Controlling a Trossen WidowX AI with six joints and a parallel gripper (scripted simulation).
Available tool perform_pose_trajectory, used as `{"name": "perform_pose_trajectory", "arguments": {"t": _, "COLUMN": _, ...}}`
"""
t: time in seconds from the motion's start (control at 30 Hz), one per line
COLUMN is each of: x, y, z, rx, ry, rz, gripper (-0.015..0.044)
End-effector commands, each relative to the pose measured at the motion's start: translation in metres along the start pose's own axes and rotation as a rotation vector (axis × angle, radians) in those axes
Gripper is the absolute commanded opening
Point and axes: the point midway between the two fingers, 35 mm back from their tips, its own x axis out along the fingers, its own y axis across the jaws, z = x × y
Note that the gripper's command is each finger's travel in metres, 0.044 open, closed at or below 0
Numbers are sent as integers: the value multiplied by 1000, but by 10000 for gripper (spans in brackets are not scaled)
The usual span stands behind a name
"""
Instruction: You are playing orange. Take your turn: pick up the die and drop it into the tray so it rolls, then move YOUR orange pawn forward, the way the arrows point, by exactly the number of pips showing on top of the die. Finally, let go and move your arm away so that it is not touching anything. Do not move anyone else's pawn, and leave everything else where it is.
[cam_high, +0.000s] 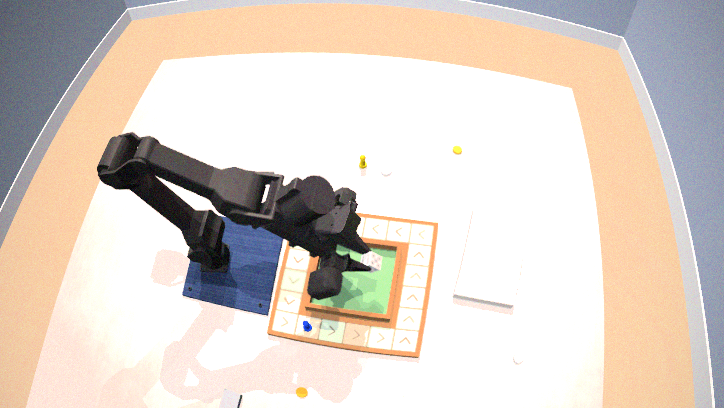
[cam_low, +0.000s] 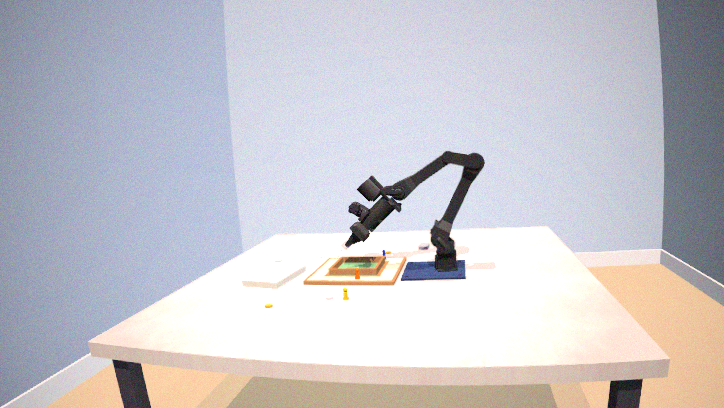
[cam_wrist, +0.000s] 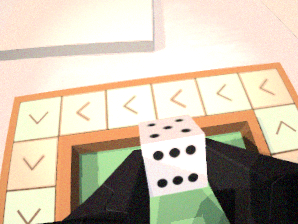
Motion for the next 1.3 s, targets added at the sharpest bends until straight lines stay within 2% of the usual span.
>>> {"name": "perform_pose_trajectory", "arguments": {"t": 0.0, "x": -24, "y": 0, "z": 0, "rx": 2, "ry": -22, "rz": -4, "gripper": 0}}
{"name": "perform_pose_trajectory", "arguments": {"t": 0.1, "x": -40, "y": 0, "z": -2, "rx": 2, "ry": -21, "rz": -4, "gripper": 0}}
{"name": "perform_pose_trajectory", "arguments": {"t": 0.8, "x": -39, "y": 0, "z": -4, "rx": -2, "ry": -16, "rz": 0, "gripper": 0}}
{"name": "perform_pose_trajectory", "arguments": {"t": 1.1, "x": -40, "y": 0, "z": -2, "rx": -2, "ry": -17, "rz": 0, "gripper": 236}}
{"name": "perform_pose_trajectory", "arguments": {"t": 1.27, "x": -65, "y": 0, "z": 25, "rx": 2, "ry": -21, "rz": -3, "gripper": 368}}
